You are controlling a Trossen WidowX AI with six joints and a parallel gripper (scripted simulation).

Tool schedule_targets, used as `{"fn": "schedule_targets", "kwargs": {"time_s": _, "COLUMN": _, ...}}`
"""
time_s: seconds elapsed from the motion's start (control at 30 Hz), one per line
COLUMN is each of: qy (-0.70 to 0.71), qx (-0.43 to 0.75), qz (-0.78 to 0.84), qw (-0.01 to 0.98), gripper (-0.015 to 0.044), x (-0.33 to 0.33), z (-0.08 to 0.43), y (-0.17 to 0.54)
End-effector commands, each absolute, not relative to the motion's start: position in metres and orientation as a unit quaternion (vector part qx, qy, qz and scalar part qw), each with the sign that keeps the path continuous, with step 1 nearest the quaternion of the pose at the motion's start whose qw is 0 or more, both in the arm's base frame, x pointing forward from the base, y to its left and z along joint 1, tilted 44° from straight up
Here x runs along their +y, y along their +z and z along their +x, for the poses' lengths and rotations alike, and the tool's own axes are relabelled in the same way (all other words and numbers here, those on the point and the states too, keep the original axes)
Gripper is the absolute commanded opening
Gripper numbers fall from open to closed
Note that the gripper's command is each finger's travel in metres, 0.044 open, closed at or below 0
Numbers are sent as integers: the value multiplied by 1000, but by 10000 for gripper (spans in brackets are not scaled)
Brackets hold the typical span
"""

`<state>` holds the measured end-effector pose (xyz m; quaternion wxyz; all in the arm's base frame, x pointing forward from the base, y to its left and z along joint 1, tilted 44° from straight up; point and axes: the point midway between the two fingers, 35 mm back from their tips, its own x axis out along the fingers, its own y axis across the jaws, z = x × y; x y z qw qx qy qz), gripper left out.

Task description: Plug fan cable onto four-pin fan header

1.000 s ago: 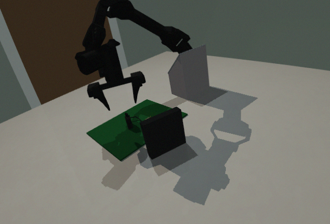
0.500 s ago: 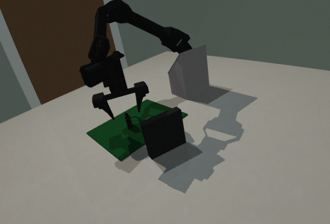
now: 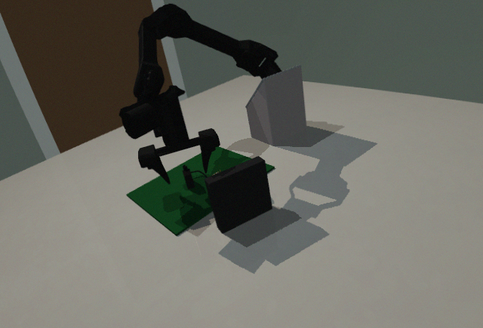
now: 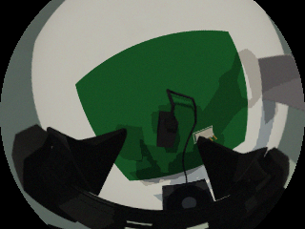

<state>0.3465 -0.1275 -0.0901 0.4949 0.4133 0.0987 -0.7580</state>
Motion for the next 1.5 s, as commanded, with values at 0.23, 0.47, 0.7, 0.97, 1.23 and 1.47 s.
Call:
{"fn": "schedule_targets", "kwargs": {"time_s": 0.23, "qy": -759, "qx": 100, "qz": 409, "qw": 497, "gripper": 440, "x": -139, "z": 341, "y": -102}}
{"fn": "schedule_targets", "kwargs": {"time_s": 0.47, "qy": -759, "qx": 98, "qz": 412, "qw": 495, "gripper": 309, "x": -138, "z": 343, "y": -101}}
{"fn": "schedule_targets", "kwargs": {"time_s": 0.7, "qy": -759, "qx": 98, "qz": 412, "qw": 495, "gripper": 125, "x": -138, "z": 343, "y": -101}}
{"fn": "schedule_targets", "kwargs": {"time_s": 0.97, "qy": -759, "qx": 98, "qz": 412, "qw": 495, "gripper": 0, "x": -138, "z": 343, "y": -101}}
{"fn": "schedule_targets", "kwargs": {"time_s": 1.23, "qy": -758, "qx": 101, "qz": 410, "qw": 497, "gripper": 0, "x": -104, "z": 351, "y": -65}}
{"fn": "schedule_targets", "kwargs": {"time_s": 1.47, "qy": -751, "qx": 146, "qz": 379, "qw": 520, "gripper": 0, "x": -102, "z": 348, "y": -68}}
